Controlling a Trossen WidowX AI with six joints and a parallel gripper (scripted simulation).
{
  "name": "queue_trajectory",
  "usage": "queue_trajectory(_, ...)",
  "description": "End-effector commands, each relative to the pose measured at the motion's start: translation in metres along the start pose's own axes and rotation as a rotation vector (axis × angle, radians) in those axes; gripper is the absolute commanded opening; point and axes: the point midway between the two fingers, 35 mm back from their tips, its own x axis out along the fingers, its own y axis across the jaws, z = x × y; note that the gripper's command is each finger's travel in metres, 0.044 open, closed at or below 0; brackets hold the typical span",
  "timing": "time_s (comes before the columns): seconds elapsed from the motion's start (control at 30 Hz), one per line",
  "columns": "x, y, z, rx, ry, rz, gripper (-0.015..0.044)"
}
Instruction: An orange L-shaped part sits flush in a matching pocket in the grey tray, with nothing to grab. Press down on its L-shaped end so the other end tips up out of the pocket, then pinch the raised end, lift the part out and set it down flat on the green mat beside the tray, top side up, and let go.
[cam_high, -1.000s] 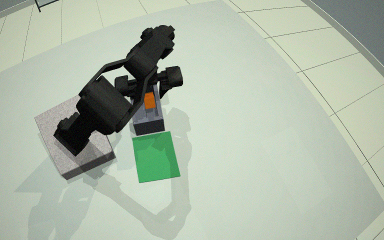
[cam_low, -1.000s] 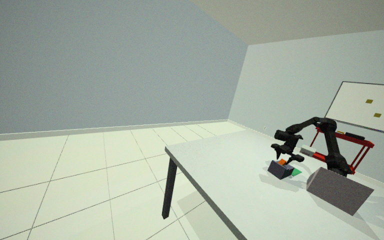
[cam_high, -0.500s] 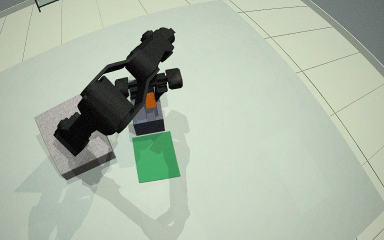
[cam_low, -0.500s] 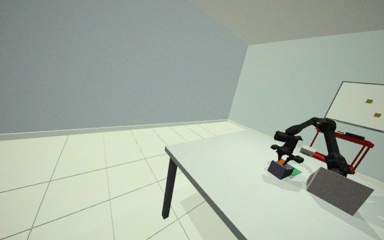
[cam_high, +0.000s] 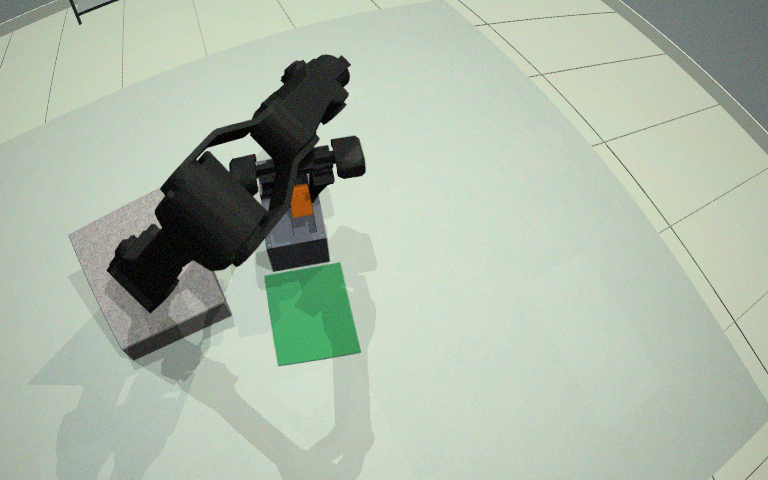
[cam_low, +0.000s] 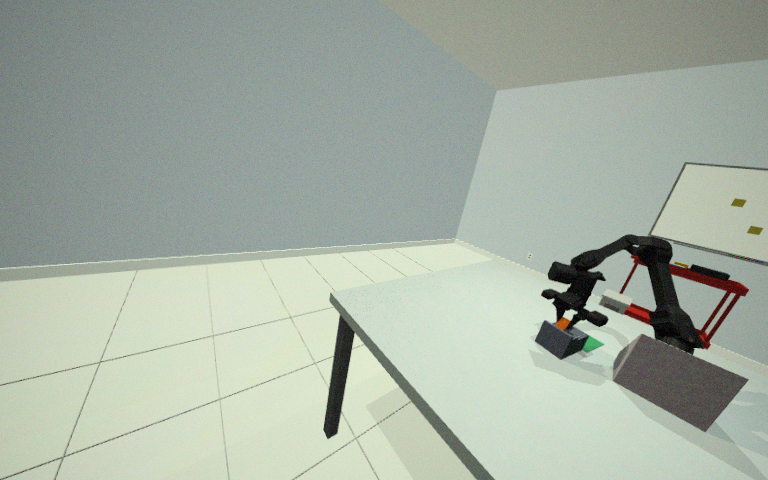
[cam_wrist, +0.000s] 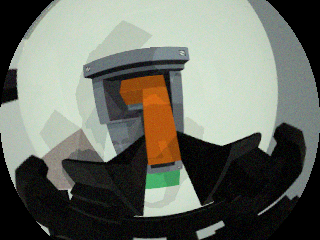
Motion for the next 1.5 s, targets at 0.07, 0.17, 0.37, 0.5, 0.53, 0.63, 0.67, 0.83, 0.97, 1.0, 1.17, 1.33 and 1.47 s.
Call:
queue_trajectory(0.07,-0.005,0.0,0.0,0.002,0.0,0.0,0.0)
queue_trajectory(0.17,-0.01,0.0,0.0,0.001,0.001,0.0,0.0)
queue_trajectory(0.37,-0.019,0.001,0.0,-0.002,0.002,0.0,0.0)
queue_trajectory(0.5,-0.025,0.001,0.0,-0.003,0.002,0.0,0.0)
queue_trajectory(0.53,-0.026,0.001,0.0,-0.003,0.002,0.0,0.0)
queue_trajectory(0.63,-0.031,0.001,0.0,-0.003,0.002,0.0,0.0)
queue_trajectory(0.67,-0.032,0.001,0.0,-0.003,0.002,0.0,0.0)
queue_trajectory(0.83,-0.04,0.001,0.0,-0.004,0.002,0.001,0.0)
queue_trajectory(0.97,-0.047,0.001,0.0,-0.004,0.002,0.001,0.0)
queue_trajectory(1.0,-0.049,0.001,0.0,-0.004,0.002,0.001,0.0)
queue_trajectory(1.17,-0.057,0.001,0.0,-0.004,0.002,0.001,0.0)
queue_trajectory(1.33,-0.065,0.001,0.0,-0.005,0.002,0.001,0.0)
queue_trajectory(1.47,-0.071,0.001,0.0,-0.005,0.002,0.001,0.0)
